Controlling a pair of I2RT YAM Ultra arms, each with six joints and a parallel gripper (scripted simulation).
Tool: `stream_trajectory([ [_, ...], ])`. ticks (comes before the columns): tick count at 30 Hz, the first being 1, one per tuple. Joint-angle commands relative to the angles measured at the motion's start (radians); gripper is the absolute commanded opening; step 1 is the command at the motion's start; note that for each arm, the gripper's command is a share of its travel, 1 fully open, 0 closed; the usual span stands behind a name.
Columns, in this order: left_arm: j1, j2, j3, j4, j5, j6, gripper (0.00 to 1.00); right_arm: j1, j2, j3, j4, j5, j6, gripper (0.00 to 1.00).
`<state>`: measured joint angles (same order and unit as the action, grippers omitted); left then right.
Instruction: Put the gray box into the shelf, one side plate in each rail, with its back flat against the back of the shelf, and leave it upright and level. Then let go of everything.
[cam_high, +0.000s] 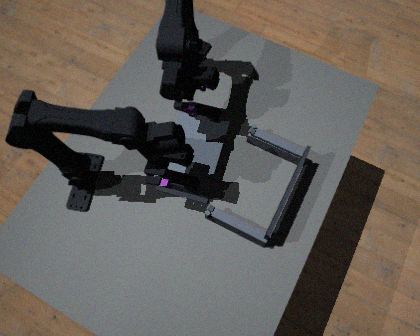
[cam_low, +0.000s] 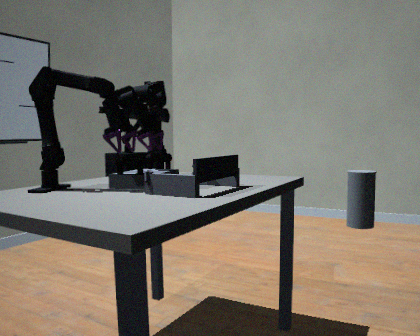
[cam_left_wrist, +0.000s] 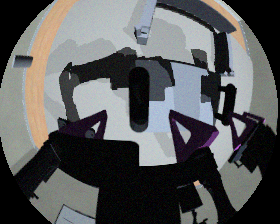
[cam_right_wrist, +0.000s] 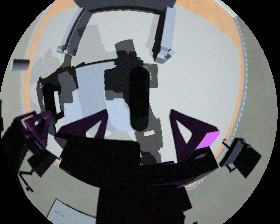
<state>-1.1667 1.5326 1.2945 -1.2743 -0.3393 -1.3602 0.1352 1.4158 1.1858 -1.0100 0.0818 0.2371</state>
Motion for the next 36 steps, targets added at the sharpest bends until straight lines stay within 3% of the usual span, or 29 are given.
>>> stream_trajectory([
  [1, 0.023, -0.028, -0.034, 0.067, -0.014, 0.026, 1.0, -0.014, 0.019, -0.041, 0.069, -0.005, -0.014, 1.0],
  [18, 0.073, 0.025, -0.17, 0.236, -0.008, 0.078, 1.0, -0.028, 0.074, -0.141, 0.231, -0.003, -0.029, 1.0],
  [25, 0.055, -0.005, -0.13, 0.197, -0.008, 0.068, 1.0, -0.007, 0.039, -0.082, 0.202, -0.002, -0.025, 1.0],
  [26, 0.059, -0.004, -0.127, 0.182, -0.008, 0.069, 0.15, -0.007, 0.036, -0.093, 0.204, -0.002, -0.025, 1.0],
  [36, 0.059, -0.005, -0.128, 0.181, -0.008, 0.069, 0.15, -0.007, 0.033, -0.093, 0.196, -0.002, -0.025, 1.0],
])
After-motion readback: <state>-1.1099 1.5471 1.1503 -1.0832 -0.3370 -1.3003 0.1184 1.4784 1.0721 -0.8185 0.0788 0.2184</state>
